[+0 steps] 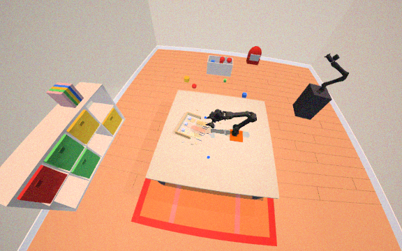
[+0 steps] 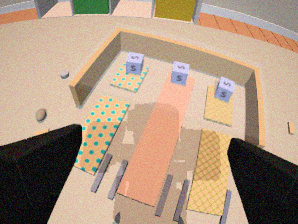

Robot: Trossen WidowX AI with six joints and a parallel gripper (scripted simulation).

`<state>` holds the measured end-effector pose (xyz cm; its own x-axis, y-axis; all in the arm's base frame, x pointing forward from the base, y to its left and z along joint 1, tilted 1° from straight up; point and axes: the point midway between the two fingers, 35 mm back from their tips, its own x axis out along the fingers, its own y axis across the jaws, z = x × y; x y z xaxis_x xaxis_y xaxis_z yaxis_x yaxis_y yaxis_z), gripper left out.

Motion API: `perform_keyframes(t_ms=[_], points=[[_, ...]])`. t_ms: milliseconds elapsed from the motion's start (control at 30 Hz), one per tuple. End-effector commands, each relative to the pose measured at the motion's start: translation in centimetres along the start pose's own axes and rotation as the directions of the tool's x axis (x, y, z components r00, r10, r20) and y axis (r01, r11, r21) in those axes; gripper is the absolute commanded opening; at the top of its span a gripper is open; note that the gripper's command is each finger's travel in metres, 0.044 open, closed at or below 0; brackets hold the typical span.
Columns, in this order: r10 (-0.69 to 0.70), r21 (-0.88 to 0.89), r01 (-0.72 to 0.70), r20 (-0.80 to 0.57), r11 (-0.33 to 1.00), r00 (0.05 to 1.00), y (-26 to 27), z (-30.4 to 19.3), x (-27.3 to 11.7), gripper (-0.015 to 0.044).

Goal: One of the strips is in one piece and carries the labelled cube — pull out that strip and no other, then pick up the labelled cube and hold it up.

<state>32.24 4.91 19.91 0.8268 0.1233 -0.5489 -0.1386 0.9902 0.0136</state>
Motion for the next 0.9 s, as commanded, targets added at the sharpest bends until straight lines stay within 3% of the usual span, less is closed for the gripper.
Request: perform_keyframes(t_ms=[0,500,700,867], points=[[-0.023,0.016,0.023,-0.016,1.0,1.0,-1.7,0.7,-1.7,0.04],[-0.023,0.016,0.023,-0.016,1.0,1.0,-1.7,0.7,-1.7,0.04],[-0.009,0.082,0.03,-0.236,0.996,0.972,-1.3,0.2,1.1,0.0242],[0.001,0.14,0.073,-0.468,0.987,0.884,-0.8,-1.0,4.1,0.0111]])
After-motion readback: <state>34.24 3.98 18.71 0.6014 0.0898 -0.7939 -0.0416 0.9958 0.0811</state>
